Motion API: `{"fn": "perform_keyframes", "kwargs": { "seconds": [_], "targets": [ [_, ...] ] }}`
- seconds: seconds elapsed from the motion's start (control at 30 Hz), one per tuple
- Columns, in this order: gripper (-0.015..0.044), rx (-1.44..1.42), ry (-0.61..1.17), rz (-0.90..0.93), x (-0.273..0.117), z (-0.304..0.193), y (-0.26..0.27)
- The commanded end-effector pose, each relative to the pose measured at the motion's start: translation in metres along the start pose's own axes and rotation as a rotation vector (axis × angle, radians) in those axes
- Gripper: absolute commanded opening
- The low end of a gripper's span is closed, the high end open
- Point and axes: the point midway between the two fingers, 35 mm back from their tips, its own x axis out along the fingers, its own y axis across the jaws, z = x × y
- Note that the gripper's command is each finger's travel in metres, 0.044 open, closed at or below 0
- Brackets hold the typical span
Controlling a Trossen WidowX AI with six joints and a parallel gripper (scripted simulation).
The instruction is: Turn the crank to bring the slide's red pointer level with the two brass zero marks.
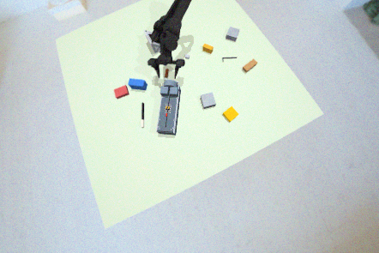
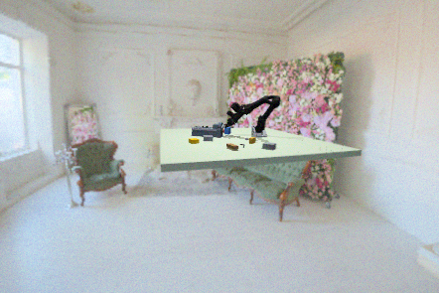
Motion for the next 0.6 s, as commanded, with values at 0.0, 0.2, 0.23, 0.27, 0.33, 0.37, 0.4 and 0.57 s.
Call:
{"fn": "perform_keyframes", "kwargs": {
  "seconds": [0.0,0.2,0.23,0.27,0.33,0.37,0.4,0.57],
  "targets": [
    [0.0335,0.006,-0.001,-0.003,0.0015,-0.0013,-0.0009],
    [0.0177,0.006,-0.001,-0.003,0.0015,-0.0013,-0.0009],
    [0.0151,0.006,-0.001,-0.003,0.0015,-0.0013,-0.0009],
    [0.0125,0.006,-0.001,-0.003,0.0015,-0.0013,-0.0009],
    [0.0072,0.006,-0.001,-0.003,0.0015,-0.0013,-0.0009],
    [0.0046,0.006,-0.001,-0.003,0.0015,-0.0013,-0.0009],
    [0.0020,0.006,-0.001,-0.003,0.0015,-0.0013,-0.0009],
    [0.0000,0.006,-0.001,-0.003,0.0015,-0.0013,-0.0009]
  ]
}}
